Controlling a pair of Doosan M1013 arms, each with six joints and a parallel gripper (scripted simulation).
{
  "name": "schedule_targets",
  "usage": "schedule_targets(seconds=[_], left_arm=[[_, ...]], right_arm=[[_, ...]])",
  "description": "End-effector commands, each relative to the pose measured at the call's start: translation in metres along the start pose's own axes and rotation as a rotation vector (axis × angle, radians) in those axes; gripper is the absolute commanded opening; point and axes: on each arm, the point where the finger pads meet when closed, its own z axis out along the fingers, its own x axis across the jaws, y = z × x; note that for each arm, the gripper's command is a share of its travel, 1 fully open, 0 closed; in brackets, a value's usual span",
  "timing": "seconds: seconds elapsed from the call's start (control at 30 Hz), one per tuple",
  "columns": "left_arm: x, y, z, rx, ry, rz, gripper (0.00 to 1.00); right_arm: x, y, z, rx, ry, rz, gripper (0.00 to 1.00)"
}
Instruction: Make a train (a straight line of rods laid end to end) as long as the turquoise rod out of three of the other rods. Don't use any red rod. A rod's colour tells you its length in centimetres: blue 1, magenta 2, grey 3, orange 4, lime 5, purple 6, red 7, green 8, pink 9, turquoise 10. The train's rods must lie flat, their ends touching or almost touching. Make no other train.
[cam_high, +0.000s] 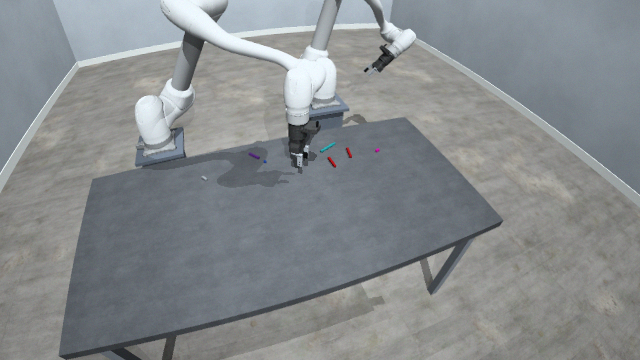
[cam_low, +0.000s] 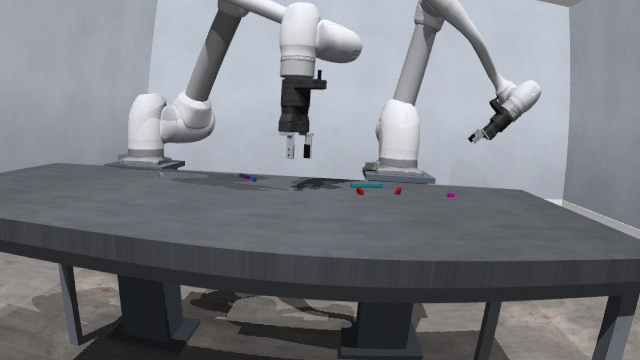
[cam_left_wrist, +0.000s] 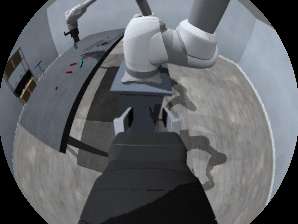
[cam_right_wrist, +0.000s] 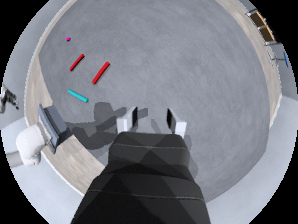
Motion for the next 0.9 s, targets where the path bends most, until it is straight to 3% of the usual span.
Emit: schedule_targets(seconds=[0.0,0.37,0.43,0.47,0.87], left_arm=[[0.003,-0.002,0.002,-0.003,-0.001,-0.002,1.00],[0.003,-0.002,0.002,-0.003,-0.001,-0.002,1.00],[0.003,-0.002,0.002,-0.003,-0.001,-0.002,1.00],[0.003,-0.002,0.002,-0.003,-0.001,-0.002,1.00],[0.003,-0.002,0.002,-0.003,-0.001,-0.002,1.00]], right_arm=[[0.022,0.021,-0.003,0.011,0.003,0.167,1.00],[0.075,0.098,0.001,0.011,0.001,0.636,1.00],[0.075,0.098,0.001,0.011,0.001,0.636,1.00],[0.085,0.117,0.003,0.011,0.001,0.740,1.00],[0.125,0.212,0.013,0.011,-0.002,1.237,1.00]])
